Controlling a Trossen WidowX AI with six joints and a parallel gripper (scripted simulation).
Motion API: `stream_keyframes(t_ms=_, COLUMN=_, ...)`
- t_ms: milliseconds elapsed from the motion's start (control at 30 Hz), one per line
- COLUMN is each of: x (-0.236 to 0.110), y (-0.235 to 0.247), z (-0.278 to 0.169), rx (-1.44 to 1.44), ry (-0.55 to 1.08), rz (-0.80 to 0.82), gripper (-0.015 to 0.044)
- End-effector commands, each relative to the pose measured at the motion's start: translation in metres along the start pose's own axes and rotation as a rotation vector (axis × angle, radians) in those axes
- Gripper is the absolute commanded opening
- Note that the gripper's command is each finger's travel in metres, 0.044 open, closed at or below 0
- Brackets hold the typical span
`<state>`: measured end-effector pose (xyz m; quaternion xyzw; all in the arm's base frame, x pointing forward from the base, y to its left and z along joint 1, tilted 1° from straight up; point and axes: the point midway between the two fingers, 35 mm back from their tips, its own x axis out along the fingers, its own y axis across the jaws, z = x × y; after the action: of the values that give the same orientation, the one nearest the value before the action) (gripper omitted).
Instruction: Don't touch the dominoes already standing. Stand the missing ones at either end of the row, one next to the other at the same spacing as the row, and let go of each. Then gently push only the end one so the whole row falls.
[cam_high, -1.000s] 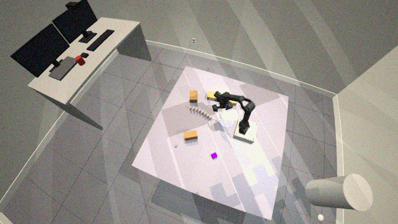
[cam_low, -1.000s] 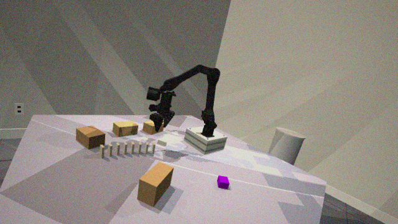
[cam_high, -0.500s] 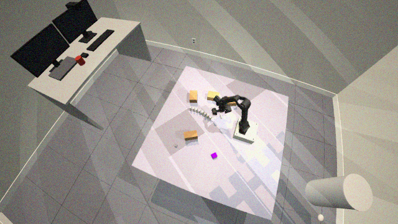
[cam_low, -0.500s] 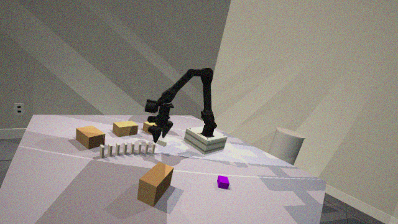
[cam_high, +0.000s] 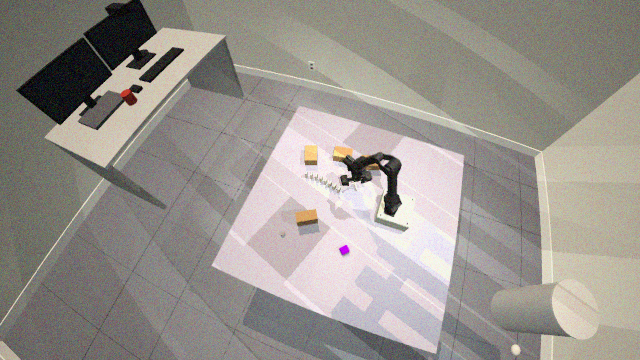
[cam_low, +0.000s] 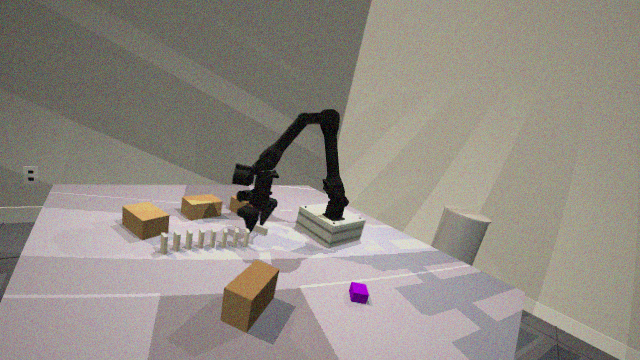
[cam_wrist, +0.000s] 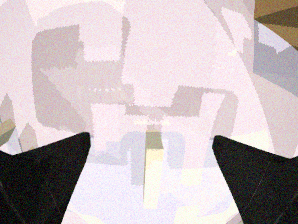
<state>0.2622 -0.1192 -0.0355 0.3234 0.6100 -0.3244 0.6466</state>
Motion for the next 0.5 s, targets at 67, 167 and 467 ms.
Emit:
stream_keyframes(t_ms=67, x=0.0012, y=0.0002, z=-0.001, rx=0.004, ry=0.004, rz=0.004, gripper=0.0309)
stream_keyframes(t_ms=167, x=0.0012, y=0.0002, z=-0.001, rx=0.004, ry=0.004, rz=0.004, gripper=0.023)
stream_keyframes(t_ms=467, x=0.0012, y=0.0002, z=-0.001, rx=0.004, ry=0.004, rz=0.004, gripper=0.0027)
